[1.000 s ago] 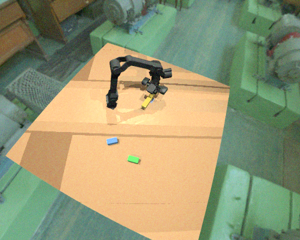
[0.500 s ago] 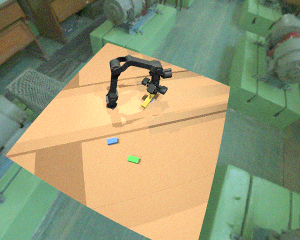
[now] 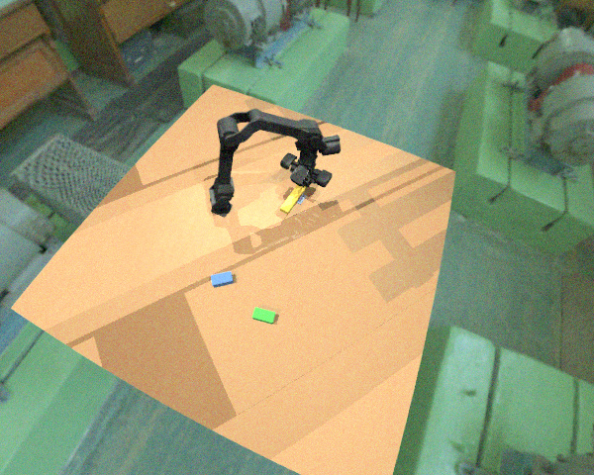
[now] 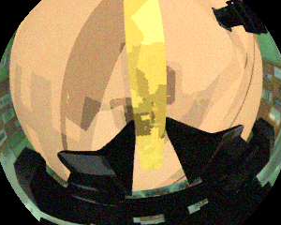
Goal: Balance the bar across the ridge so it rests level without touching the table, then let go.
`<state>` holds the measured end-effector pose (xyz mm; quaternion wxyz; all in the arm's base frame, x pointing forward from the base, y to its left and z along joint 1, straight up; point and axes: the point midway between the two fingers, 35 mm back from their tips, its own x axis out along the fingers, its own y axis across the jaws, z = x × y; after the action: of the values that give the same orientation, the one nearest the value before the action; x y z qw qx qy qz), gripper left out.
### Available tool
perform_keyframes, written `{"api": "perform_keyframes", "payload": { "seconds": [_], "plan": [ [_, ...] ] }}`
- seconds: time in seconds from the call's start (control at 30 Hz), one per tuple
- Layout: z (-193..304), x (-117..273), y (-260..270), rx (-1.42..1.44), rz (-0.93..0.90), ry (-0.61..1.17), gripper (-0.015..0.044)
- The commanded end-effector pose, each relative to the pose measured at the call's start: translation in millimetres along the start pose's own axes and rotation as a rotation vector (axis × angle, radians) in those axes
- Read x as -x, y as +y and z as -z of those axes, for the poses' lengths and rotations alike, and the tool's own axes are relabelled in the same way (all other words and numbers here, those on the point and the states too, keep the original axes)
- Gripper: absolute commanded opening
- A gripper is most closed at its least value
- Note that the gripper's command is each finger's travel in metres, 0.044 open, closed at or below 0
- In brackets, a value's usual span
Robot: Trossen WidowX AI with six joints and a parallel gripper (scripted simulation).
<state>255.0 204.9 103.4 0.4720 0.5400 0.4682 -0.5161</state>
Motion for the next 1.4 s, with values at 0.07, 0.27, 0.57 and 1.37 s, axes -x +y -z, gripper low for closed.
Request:
{"api": "perform_keyframes", "payload": {
  "seconds": [0.07,0.27,0.57,1.37],
  "plan": [
    [0.0,-0.1,0.0,0.0,0.0,0.0,0.0185],
    [0.0,-0.1,0.0,0.0,0.0,0.0,0.0185],
    [0.0,-0.1,0.0,0.0,0.0,0.0,0.0369],
    [0.0,99.9,0.5,0.0,0.0,0.0,0.044]
  ]
}}
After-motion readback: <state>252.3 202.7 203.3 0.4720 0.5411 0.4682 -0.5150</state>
